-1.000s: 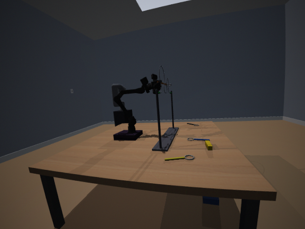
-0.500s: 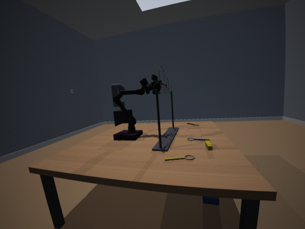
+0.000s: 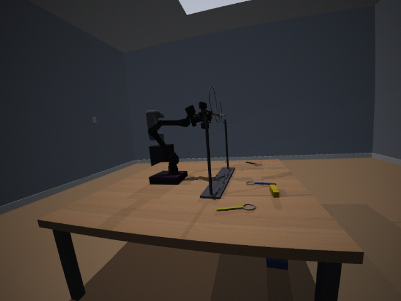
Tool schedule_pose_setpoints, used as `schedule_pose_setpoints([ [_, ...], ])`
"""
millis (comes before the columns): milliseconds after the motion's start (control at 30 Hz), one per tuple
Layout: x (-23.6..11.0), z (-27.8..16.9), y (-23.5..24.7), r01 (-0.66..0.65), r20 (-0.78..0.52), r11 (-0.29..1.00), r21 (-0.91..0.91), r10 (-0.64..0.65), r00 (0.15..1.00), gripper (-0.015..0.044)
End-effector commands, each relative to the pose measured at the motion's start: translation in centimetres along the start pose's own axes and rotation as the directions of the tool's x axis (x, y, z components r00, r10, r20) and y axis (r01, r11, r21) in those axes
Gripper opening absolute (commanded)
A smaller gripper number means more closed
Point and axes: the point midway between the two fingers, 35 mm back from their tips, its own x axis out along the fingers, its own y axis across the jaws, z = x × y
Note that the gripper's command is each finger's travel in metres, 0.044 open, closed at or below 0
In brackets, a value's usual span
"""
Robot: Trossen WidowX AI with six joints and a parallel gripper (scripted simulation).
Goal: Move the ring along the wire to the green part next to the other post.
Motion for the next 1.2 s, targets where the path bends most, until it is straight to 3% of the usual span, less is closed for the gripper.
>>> schedule_pose_setpoints([
  [0,-0.3,-0.2,1.6,-0.046,-0.015,0.995,0.089,0.047,0.999,-0.0150],
  [500,-1.7,1.2,6.7,-0.198,-0.014,0.901,0.387,0.221,0.975,-0.0150],
  [1167,-3.4,5.2,12.3,-0.337,0.125,0.616,0.712,0.361,0.924,-0.0150],
])
